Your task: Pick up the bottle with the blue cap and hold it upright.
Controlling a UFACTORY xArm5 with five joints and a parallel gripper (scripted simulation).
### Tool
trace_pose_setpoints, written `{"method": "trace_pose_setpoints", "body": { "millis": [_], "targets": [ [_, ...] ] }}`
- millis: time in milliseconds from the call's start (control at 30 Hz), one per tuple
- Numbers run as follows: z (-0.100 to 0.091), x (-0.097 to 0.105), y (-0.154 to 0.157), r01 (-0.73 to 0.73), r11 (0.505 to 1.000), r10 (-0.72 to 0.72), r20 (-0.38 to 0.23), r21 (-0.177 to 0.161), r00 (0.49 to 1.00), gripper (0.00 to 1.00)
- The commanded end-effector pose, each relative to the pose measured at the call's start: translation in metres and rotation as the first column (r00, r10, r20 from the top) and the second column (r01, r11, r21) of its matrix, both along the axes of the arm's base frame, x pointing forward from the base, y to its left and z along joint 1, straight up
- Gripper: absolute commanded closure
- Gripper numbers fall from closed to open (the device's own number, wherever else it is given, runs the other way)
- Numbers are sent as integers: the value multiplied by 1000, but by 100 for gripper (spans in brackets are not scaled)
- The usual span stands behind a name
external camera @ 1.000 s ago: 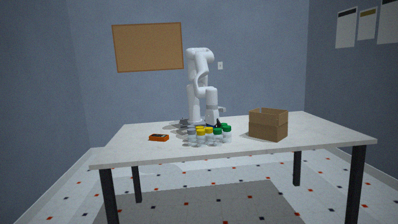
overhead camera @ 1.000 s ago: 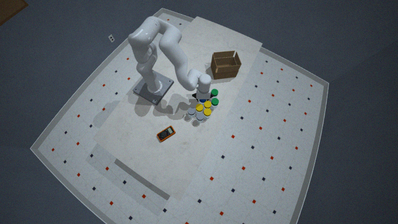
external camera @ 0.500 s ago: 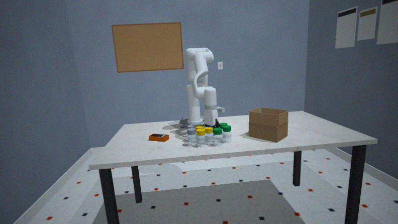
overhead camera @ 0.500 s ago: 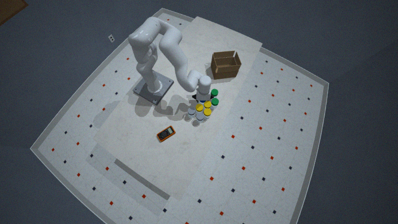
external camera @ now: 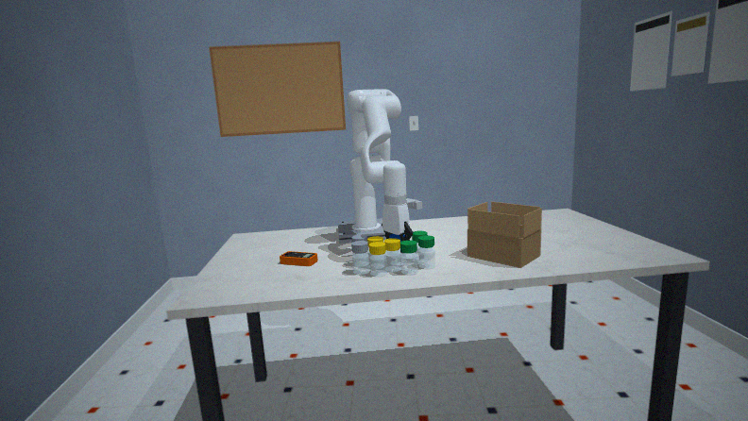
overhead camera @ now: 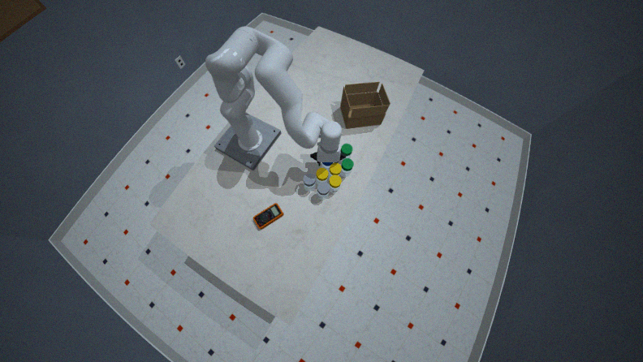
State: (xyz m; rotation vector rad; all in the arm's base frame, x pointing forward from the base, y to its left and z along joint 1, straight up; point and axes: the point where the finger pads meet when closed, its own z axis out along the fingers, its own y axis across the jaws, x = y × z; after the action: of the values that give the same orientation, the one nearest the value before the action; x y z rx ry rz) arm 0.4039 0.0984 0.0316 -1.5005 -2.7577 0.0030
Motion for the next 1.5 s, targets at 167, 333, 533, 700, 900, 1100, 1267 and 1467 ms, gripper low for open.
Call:
{"method": "trace_pose_setpoints", "body": {
  "millis": [167,333,533,700,900,1100,1267,1467],
  "targets": [
    [19,1,0,0,1000,0,3,2,1000,21],
    [19,1,0,0,1000,0,3,2,1000,21],
    [23,2,0,0,1000,0,3,2,1000,21],
    [26,1,0,0,1000,0,3,3,1000,21],
    [26,1,0,0,1000,0,3,3,1000,21],
    [26,1,0,0,1000,0,3,1,1000,100],
    [26,1,0,0,1000,0,3,1,1000,100],
    [26,1,0,0,1000,0,3,1,1000,100]
  ]
}}
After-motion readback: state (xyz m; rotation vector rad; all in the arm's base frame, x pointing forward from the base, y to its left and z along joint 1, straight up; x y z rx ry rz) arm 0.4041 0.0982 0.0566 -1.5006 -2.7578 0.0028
